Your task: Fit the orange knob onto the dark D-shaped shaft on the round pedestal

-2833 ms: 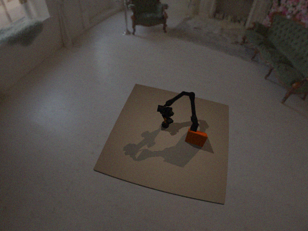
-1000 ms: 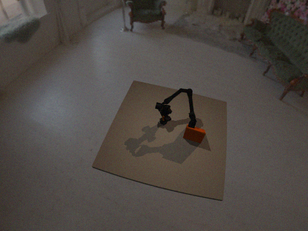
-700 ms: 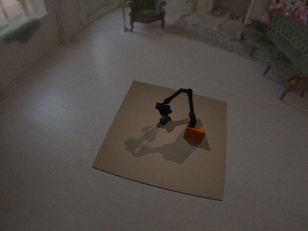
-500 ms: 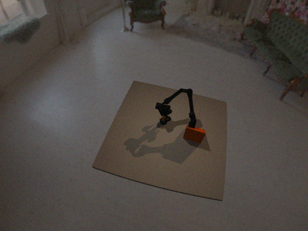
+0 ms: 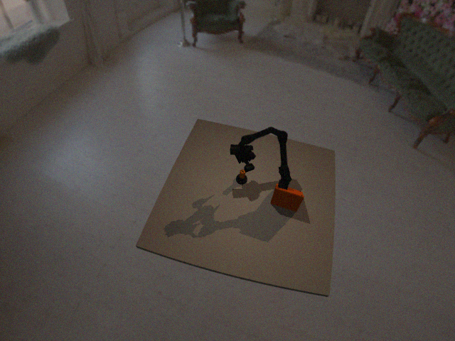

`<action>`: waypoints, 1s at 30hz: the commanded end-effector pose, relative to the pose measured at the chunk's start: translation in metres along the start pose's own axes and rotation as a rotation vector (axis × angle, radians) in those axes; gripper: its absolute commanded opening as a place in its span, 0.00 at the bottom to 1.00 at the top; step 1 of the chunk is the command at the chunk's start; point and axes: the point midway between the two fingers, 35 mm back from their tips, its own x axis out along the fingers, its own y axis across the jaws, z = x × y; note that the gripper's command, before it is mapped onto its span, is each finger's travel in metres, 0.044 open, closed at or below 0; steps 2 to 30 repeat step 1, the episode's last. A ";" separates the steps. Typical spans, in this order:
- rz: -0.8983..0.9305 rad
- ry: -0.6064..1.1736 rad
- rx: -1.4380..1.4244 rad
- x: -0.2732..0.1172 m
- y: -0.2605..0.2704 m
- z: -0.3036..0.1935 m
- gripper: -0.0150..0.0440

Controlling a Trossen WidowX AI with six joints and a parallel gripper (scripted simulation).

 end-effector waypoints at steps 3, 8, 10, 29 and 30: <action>-0.005 -0.001 0.006 -0.001 0.000 -0.001 1.00; -0.005 -0.001 0.006 -0.001 0.000 -0.001 1.00; -0.005 -0.001 0.006 -0.001 0.000 -0.001 1.00; -0.005 -0.001 0.006 -0.001 0.000 -0.001 1.00; -0.005 -0.001 0.006 -0.001 0.000 -0.001 1.00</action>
